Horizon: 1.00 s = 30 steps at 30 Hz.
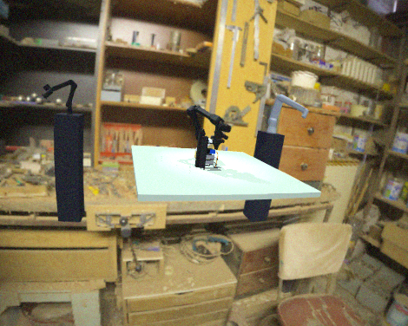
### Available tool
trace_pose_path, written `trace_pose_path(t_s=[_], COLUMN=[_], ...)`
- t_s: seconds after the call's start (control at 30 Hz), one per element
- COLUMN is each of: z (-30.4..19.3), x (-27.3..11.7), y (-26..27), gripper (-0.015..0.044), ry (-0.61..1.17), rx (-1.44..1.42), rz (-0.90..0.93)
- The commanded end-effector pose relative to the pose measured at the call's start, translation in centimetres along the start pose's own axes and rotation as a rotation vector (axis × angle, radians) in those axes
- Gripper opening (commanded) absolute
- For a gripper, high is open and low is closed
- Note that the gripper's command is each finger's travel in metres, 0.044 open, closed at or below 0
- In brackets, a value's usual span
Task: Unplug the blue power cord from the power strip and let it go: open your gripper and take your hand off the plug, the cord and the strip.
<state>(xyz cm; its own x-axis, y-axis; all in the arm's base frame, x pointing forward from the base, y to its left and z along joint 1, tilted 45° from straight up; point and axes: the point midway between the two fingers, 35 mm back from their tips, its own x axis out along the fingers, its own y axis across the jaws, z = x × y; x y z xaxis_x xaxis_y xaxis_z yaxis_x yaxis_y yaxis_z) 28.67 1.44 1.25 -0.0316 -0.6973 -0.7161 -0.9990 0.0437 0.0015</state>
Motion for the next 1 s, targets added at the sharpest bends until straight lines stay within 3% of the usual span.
trace_pose_path(t_s=[0.0,0.9,0.97], z=[-0.8,-1.8,-1.7], x=[0.2,1.4,1.2], y=[0.3,0.3,0.2], gripper=[0.016,0.016,0.0107], ry=[0.008,0.009,0.004], rx=[-0.01,-0.01,-0.001], rz=[0.005,0.005,0.003])
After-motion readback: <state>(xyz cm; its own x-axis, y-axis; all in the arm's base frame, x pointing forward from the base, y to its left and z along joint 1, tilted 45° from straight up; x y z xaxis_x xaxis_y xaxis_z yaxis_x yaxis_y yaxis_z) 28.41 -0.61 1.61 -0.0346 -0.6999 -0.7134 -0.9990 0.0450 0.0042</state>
